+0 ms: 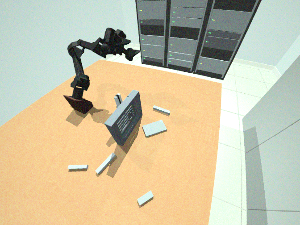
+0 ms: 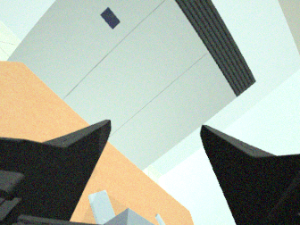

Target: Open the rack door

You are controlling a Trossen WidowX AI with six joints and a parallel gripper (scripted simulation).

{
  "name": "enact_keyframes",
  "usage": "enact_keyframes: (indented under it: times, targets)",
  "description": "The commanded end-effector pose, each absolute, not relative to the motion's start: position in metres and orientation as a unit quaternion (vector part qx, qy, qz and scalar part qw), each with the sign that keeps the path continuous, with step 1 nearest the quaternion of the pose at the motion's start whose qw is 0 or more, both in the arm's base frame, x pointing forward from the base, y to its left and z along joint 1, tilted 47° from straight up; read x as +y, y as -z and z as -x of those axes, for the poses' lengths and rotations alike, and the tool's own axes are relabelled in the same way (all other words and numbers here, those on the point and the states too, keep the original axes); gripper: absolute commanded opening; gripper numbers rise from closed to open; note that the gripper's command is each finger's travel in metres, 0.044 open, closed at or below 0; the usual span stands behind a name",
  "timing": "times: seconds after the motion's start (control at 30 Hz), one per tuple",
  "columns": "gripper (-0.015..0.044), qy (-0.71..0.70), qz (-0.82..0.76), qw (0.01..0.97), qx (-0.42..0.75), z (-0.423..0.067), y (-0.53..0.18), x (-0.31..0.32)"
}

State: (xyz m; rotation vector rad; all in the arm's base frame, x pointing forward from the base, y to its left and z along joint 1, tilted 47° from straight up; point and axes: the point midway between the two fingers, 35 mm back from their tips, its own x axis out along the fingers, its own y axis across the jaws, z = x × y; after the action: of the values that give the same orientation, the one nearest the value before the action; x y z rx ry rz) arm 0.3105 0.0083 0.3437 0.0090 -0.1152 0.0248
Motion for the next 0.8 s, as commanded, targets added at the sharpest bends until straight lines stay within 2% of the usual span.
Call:
enact_keyframes:
  times: [0.0, 0.13, 0.77]
  targets:
    - [0.0374, -0.013, -0.003, 0.998, -0.055, -0.311, -0.343, 0.008]
    - [0.0283, -0.02, 0.016, 1.0, -0.004, -0.324, -0.328, 0.007]
    - [0.0283, -0.094, 0.064, 0.956, 0.27, -0.363, -0.235, -0.009]
